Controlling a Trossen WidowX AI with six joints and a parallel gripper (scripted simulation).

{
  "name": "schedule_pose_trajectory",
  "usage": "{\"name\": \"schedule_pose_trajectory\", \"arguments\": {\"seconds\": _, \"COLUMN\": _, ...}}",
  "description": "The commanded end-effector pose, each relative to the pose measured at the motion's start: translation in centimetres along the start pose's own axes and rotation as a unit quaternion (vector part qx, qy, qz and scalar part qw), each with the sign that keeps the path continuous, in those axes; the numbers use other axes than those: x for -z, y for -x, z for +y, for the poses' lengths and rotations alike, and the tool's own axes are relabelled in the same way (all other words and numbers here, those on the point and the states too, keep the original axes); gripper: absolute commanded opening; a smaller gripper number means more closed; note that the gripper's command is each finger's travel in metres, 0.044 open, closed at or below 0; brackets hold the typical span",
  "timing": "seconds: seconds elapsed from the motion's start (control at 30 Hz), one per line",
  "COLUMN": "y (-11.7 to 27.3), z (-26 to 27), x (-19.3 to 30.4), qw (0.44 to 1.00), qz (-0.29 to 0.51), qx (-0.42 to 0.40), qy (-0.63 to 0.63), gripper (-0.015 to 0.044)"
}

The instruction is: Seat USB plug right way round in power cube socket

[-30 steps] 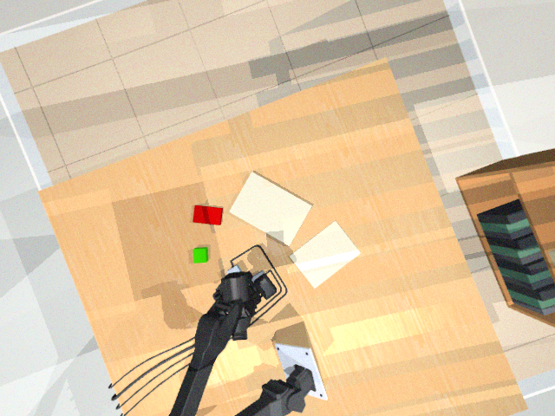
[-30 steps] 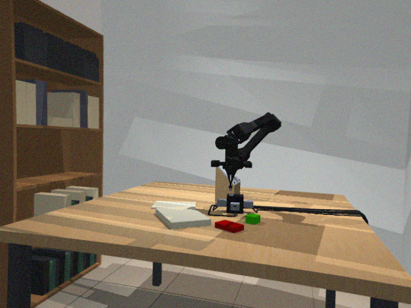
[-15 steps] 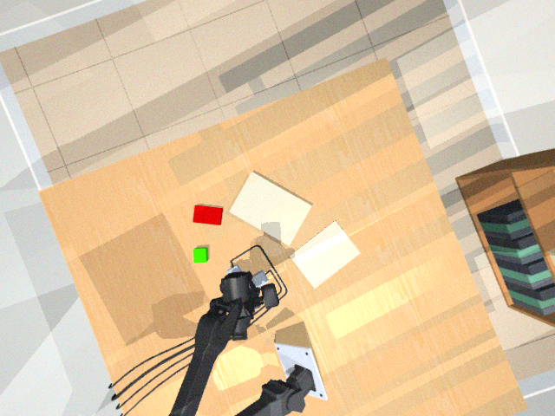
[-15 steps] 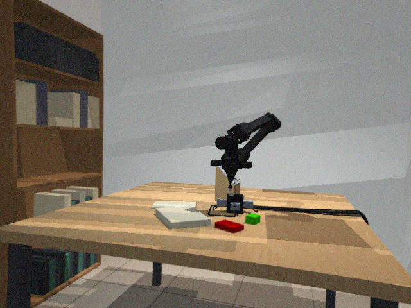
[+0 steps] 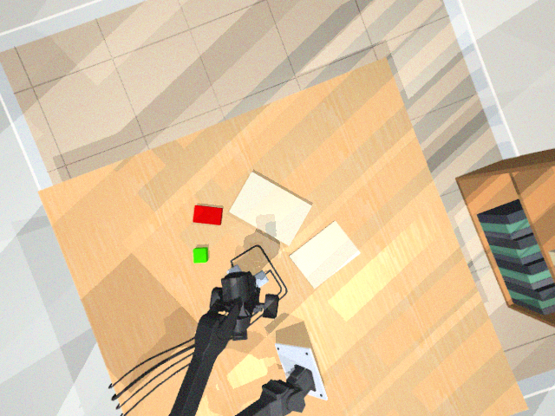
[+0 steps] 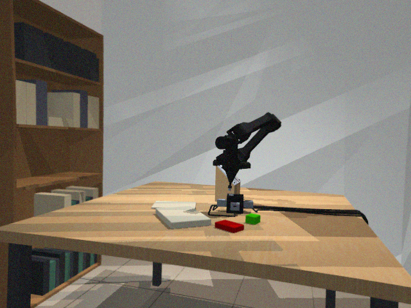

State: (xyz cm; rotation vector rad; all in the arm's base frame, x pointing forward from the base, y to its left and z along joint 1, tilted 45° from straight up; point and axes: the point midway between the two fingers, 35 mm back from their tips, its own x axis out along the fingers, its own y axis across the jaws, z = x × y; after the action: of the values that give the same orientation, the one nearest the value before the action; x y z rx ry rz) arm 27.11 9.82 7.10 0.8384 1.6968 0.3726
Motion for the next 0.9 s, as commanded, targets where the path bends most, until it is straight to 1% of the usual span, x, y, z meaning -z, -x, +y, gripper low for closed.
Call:
{"name": "schedule_pose_trajectory", "arguments": {"seconds": 0.0, "y": -0.01, "z": -0.01, "x": -0.03, "qw": 0.999, "qz": -0.001, "qx": 0.0, "qy": -0.05, "gripper": 0.0}}
{"name": "schedule_pose_trajectory", "arguments": {"seconds": 0.43, "y": -0.01, "z": -0.01, "x": -0.03, "qw": 0.976, "qz": -0.001, "qx": 0.0, "qy": -0.219, "gripper": 0.0}}
{"name": "schedule_pose_trajectory", "arguments": {"seconds": 0.87, "y": -0.01, "z": -0.01, "x": -0.03, "qw": 0.925, "qz": -0.001, "qx": 0.0, "qy": -0.381, "gripper": 0.0}}
